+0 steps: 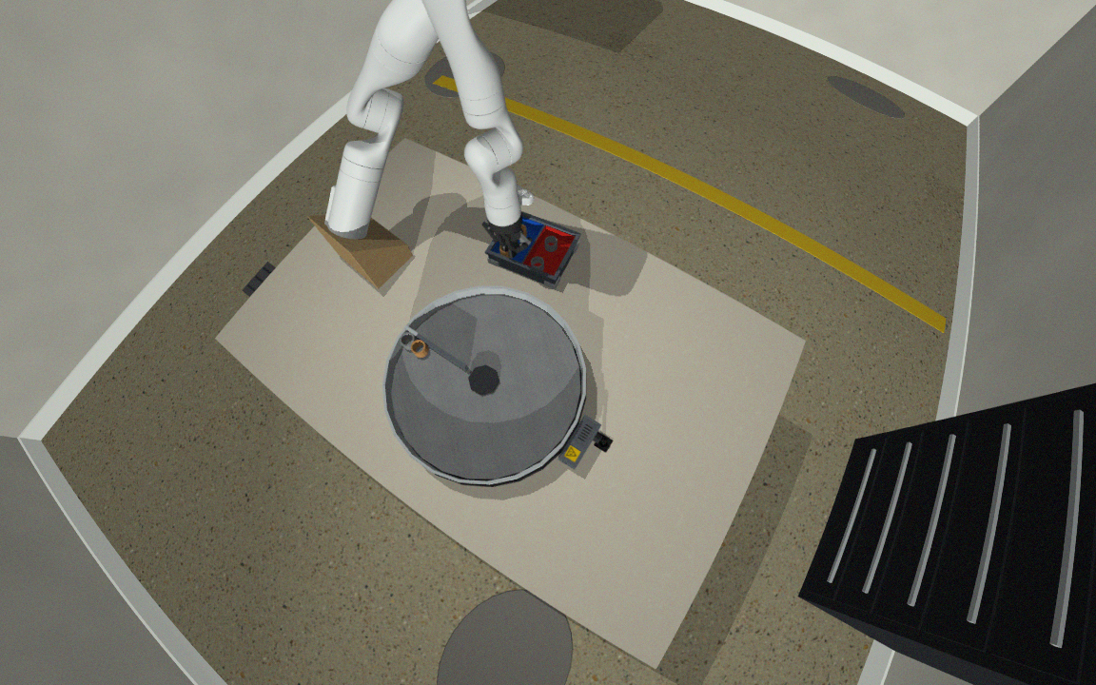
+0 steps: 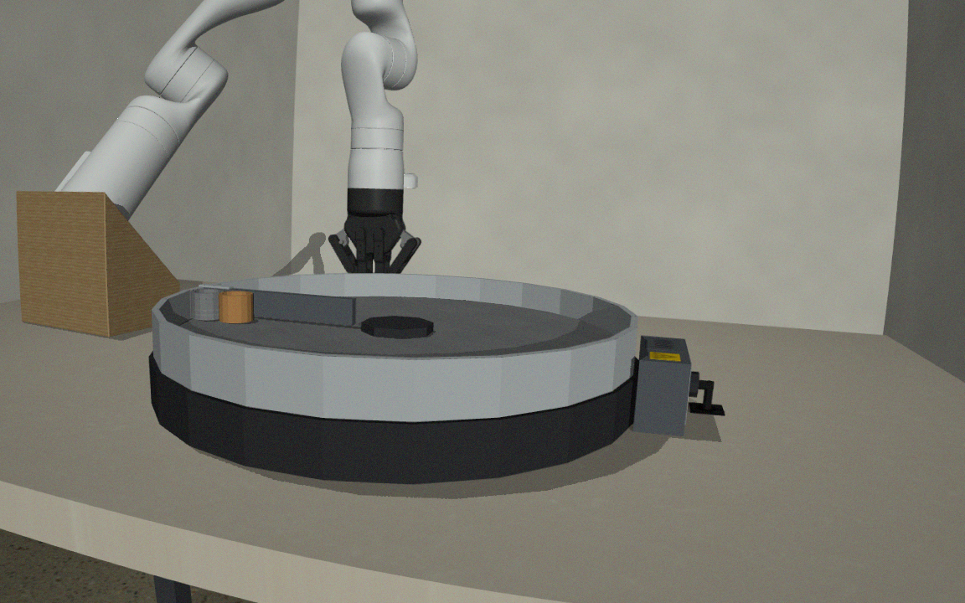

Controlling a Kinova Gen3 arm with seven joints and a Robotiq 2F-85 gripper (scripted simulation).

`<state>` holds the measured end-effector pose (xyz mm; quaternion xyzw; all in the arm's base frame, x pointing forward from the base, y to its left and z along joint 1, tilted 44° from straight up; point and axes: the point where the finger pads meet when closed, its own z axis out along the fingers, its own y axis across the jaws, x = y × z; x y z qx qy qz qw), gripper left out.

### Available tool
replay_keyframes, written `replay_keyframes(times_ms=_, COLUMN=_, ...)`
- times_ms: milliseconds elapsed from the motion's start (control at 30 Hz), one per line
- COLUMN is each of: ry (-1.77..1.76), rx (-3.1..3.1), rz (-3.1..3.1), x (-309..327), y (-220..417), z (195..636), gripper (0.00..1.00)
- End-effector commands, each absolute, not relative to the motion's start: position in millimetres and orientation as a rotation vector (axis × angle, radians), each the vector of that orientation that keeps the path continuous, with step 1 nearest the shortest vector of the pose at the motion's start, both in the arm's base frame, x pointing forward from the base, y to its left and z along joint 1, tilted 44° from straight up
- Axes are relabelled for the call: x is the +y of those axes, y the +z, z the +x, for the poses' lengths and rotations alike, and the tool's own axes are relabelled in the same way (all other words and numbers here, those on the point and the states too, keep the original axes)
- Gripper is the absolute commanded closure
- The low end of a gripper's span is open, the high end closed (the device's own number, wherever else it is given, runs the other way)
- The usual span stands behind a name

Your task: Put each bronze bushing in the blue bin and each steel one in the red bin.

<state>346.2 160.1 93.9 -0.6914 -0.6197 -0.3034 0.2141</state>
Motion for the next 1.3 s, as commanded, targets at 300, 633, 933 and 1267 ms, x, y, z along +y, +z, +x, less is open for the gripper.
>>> replay_keyframes(times_ms=300, ry=-0.840, rx=-1.719, rz=-1.914, x=164.9, y=89.9, z=346.1, gripper=1.00)
replay_keyframes(times_ms=633, ry=-0.840, rx=-1.719, rz=-1.914, x=164.7, y=89.9, z=346.2, gripper=1.00)
replay_keyframes(times_ms=933, ry=-0.840, rx=-1.719, rz=-1.914, x=164.7, y=89.9, z=346.2, gripper=0.84)
replay_keyframes(times_ms=1267, ry=-0.840, rx=-1.719, rz=-1.914, x=164.7, y=89.9, z=346.2, gripper=0.84)
